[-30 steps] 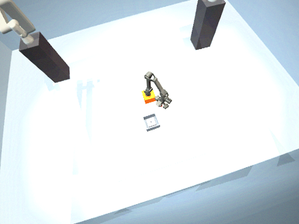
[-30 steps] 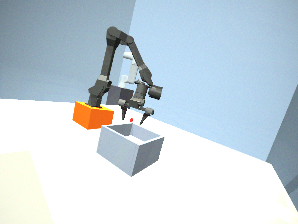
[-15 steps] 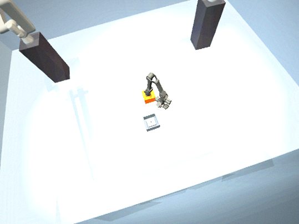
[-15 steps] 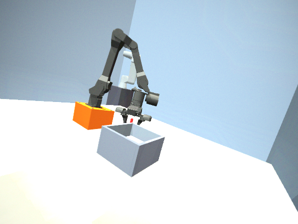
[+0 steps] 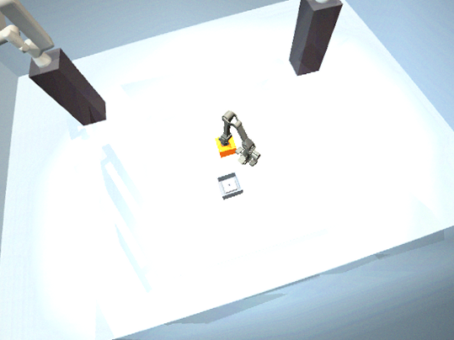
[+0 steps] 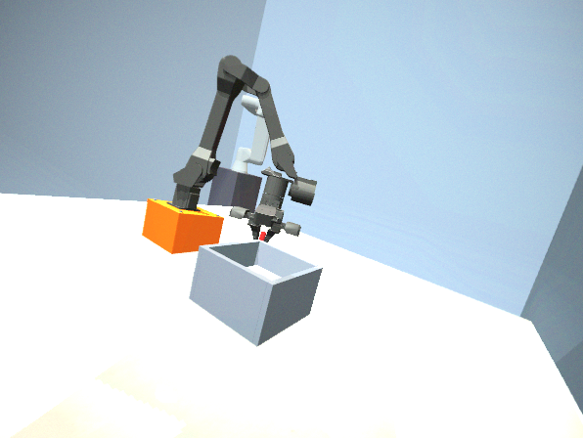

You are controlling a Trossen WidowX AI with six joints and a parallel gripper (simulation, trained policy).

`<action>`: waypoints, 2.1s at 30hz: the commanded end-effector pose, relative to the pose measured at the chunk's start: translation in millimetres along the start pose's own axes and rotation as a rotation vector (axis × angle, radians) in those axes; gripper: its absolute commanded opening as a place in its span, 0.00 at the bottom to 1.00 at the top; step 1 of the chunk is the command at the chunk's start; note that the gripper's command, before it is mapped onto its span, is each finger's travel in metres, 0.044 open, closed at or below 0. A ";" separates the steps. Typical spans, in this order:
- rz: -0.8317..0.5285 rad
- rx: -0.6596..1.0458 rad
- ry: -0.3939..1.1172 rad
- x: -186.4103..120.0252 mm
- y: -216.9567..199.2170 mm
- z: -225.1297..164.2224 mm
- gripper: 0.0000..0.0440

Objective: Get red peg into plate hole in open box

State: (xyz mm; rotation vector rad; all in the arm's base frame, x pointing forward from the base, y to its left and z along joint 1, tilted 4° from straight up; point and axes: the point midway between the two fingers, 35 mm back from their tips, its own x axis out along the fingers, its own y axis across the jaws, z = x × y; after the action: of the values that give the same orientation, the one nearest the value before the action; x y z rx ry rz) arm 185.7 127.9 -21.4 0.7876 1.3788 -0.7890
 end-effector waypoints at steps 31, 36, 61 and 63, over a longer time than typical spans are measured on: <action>0.100 -0.091 -0.246 -105.5 55.6 114.3 0.00; 0.093 -0.061 -0.254 -106.9 54.4 137.0 0.00; 0.076 0.075 -0.239 -79.0 47.5 229.0 0.01; 0.073 0.080 -0.230 -73.8 47.3 232.5 0.01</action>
State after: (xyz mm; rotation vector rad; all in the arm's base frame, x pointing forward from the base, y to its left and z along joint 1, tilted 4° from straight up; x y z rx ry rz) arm 341.4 -38.8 69.2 0.7727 1.0987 -0.8534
